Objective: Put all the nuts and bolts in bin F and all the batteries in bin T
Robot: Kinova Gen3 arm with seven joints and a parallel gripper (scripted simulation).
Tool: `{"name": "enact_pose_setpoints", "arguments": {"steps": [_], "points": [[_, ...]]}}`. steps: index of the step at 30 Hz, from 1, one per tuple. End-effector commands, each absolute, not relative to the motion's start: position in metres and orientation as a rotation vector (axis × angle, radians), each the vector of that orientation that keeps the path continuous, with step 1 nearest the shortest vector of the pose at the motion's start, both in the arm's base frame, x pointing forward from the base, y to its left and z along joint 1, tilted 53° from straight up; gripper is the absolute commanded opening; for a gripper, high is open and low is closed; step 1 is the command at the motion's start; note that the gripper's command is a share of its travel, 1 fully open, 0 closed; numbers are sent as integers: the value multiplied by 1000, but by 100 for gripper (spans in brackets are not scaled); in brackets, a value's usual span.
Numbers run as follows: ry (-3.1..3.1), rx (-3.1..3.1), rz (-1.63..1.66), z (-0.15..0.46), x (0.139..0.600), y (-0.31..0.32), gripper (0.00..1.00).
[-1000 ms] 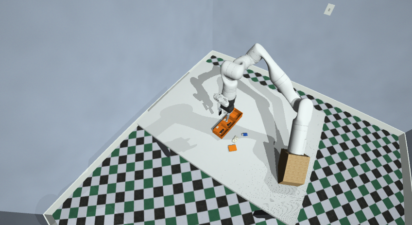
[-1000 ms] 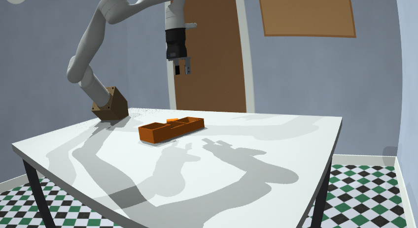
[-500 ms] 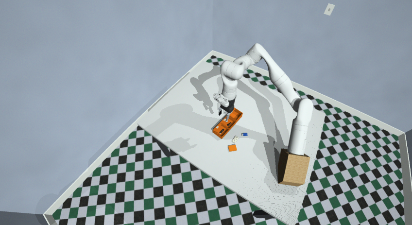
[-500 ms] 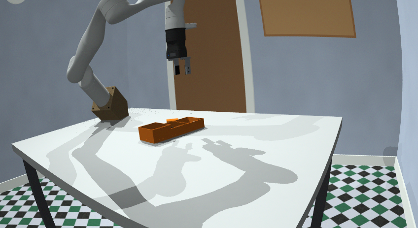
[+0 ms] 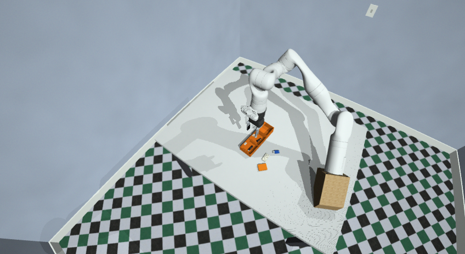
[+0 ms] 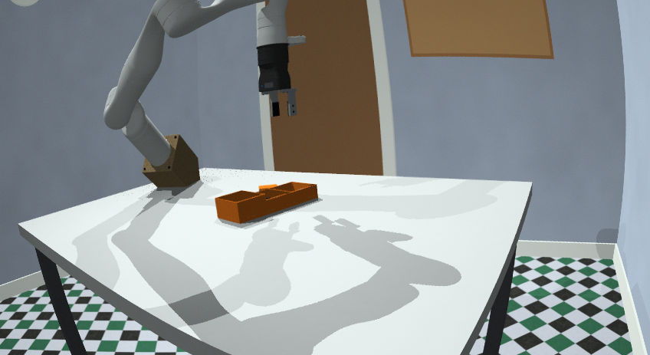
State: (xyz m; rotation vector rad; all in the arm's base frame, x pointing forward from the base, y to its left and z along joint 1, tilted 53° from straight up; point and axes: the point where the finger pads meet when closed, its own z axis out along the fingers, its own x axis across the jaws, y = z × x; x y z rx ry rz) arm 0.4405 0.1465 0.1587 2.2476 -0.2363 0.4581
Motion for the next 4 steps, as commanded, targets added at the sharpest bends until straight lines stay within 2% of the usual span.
{"name": "enact_pose_setpoints", "arguments": {"steps": [1, 4], "points": [[-235, 2249, 460, 159, 440, 147, 100], [-235, 2249, 460, 159, 440, 147, 100]]}}
